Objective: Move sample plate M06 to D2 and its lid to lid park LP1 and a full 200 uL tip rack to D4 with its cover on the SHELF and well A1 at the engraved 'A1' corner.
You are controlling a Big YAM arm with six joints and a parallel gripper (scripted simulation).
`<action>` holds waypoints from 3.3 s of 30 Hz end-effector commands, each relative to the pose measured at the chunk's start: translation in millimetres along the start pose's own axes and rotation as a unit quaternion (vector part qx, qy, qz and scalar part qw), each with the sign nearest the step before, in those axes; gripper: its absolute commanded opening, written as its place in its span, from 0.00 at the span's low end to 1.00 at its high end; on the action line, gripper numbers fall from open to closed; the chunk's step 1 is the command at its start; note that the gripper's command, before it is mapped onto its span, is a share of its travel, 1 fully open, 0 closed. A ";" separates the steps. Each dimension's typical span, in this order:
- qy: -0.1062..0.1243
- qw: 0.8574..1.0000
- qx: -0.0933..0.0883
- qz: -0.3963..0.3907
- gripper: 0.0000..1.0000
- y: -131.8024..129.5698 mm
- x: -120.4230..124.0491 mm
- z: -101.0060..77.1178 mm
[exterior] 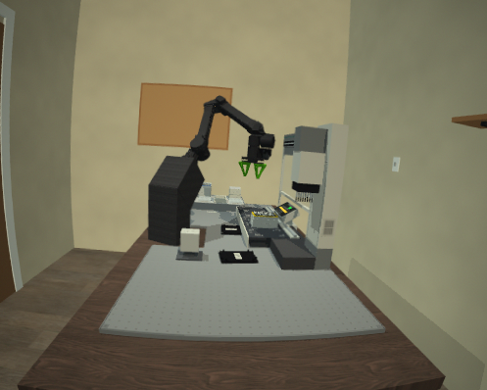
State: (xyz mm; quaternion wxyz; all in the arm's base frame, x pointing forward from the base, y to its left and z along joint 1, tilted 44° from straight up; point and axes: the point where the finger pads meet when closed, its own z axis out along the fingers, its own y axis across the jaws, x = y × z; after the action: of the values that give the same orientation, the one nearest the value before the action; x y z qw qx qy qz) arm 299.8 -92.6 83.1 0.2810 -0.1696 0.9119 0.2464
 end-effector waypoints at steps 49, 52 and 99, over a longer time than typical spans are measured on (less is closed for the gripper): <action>-0.002 0.907 -0.001 -0.422 1.00 69.6 53.3 12.4; -0.001 0.901 0.003 -0.435 1.00 70.8 46.6 10.0; -0.022 0.876 0.010 -0.481 1.00 258.5 -88.7 2.0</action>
State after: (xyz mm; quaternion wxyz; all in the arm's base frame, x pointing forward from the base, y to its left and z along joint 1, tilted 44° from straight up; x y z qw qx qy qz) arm 243.2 123.4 194.7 0.3637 -0.6007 0.7086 0.0690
